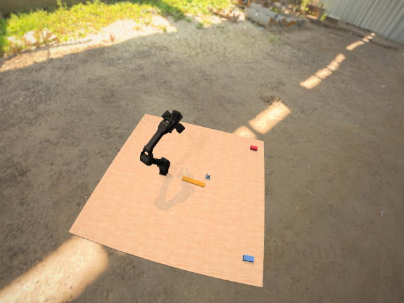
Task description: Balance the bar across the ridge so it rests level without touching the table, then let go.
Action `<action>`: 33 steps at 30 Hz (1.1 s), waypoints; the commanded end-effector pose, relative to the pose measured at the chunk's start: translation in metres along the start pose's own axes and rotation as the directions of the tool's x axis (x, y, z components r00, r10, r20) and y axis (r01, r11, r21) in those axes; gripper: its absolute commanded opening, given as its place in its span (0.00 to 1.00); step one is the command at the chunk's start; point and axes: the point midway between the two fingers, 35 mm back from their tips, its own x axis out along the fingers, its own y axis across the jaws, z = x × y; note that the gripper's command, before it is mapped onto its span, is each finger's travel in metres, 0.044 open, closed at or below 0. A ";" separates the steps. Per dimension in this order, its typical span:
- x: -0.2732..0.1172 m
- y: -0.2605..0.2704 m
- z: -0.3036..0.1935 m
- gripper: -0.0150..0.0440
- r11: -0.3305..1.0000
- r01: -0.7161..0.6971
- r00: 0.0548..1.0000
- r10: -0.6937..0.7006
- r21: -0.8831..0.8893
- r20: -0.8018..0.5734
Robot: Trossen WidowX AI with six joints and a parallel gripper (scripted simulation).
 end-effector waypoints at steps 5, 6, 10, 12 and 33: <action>0.011 -0.048 0.007 0.79 0.984 0.165 0.986 -0.165 0.065 -0.002; 0.012 -0.054 0.008 0.79 0.980 0.184 0.983 -0.184 0.074 -0.003; 0.014 -0.078 0.010 0.79 0.961 0.257 0.966 -0.257 0.108 -0.012; 0.014 -0.089 0.010 0.79 0.948 0.292 0.956 -0.292 0.125 -0.018; -0.008 -0.208 -0.005 0.79 0.741 0.602 0.796 -0.587 0.298 -0.149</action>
